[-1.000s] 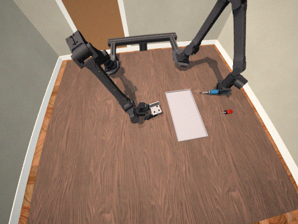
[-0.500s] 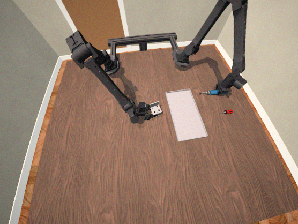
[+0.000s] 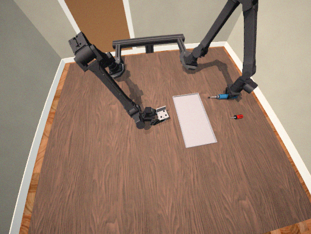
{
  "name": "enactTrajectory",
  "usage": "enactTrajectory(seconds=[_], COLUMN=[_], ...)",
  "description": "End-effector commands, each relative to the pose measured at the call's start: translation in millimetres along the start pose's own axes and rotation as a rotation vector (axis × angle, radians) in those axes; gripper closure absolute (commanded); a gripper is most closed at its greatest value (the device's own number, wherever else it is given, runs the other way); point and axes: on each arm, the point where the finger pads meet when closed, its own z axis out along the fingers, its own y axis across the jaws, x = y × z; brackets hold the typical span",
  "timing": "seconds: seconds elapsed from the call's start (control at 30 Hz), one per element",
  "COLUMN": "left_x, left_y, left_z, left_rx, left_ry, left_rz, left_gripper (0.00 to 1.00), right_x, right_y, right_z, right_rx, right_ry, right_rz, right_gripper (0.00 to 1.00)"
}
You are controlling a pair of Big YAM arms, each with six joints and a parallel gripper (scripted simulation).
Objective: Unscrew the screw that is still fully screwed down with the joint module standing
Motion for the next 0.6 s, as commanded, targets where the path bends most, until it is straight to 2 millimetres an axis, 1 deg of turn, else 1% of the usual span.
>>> enactTrajectory(seconds=[0.0,0.03,0.07,0.3,0.33,0.37,0.57], left_x=[-7.6,-7.6,-6.6,-5.1,-5.8,-7.2,-7.2], left_y=[-9.1,-9.1,-3.2,-1.9,-2.4,-7.9,-7.9], left_z=[-6.8,-6.8,-2.6,-2.4,-2.6,-5.7,-5.7], left_rx=[0.023,0.023,0.014,0.012,0.014,0.020,0.020], left_ry=[-0.013,-0.013,-0.007,-0.005,-0.007,-0.012,-0.012], left_rz=[0.000,0.000,0.006,0.010,0.009,0.003,0.003], left_gripper=[0.58,0.58,0.58,0.58,0.58,0.58,0.58], right_x=[-9.0,-9.0,-9.0,-9.0,-9.0,-9.0,-9.0], right_y=[-11.3,-11.3,-11.3,-11.3,-11.3,-11.3,-11.3], right_z=[0.4,0.4,0.4,0.4,0.4,0.4,0.4], right_rx=[0.014,0.014,0.014,0.014,0.014,0.014,0.014], right_ry=[-0.010,-0.010,-0.010,-0.010,-0.010,-0.010,-0.010], right_rz=[-0.023,-0.023,-0.023,-0.023,-0.023,-0.023,-0.023], right_gripper=[0.41,0.41,0.41,0.41,0.41,0.41,0.41])
